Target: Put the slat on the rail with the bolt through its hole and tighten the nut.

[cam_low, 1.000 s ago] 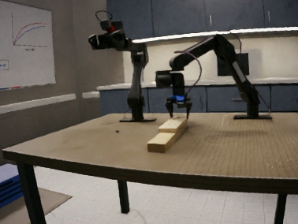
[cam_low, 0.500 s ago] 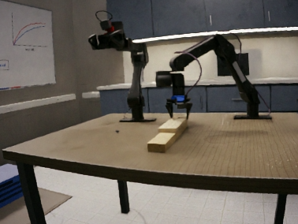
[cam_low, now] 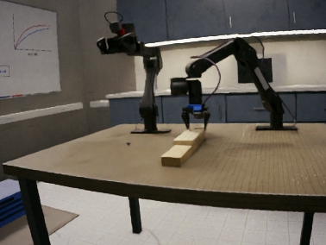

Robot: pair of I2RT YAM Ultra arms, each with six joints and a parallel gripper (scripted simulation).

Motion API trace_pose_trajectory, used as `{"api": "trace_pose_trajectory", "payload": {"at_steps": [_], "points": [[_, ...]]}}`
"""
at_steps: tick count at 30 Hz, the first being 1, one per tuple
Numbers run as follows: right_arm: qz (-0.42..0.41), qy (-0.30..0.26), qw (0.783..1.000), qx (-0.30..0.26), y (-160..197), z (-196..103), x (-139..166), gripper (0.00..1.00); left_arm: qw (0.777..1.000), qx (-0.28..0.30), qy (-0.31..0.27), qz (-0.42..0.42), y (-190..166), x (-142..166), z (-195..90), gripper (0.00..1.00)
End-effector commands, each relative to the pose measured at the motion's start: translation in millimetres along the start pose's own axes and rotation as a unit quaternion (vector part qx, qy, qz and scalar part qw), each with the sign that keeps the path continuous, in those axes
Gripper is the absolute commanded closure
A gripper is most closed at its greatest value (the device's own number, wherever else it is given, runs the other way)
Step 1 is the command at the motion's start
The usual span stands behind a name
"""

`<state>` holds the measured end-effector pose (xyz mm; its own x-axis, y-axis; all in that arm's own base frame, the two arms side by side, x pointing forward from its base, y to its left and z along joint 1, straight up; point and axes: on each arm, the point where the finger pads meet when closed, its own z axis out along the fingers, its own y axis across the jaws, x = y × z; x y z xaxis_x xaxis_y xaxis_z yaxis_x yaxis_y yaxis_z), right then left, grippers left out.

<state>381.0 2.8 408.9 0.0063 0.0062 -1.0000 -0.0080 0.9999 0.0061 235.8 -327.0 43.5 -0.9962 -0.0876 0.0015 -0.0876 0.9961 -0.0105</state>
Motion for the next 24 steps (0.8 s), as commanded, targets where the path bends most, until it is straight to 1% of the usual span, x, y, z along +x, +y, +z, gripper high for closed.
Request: {"api": "trace_pose_trajectory", "payload": {"at_steps": [1,20,24], "points": [[-0.003,-0.003,1.000,0.004,-1.8,-0.3,-2.9,0.00,1.000,0.000,-0.004,-0.004,-1.3,-3.2,-11.5,0.28],[-0.003,-0.003,1.000,0.004,-1.8,-0.3,-2.9,0.00,1.000,0.003,-0.006,-0.008,-1.9,-2.6,-33.8,0.28],[-0.003,-0.003,1.000,0.004,-1.8,-0.3,-2.9,0.00,1.000,0.003,-0.006,-0.006,-1.9,-2.6,-33.8,0.28]]}}
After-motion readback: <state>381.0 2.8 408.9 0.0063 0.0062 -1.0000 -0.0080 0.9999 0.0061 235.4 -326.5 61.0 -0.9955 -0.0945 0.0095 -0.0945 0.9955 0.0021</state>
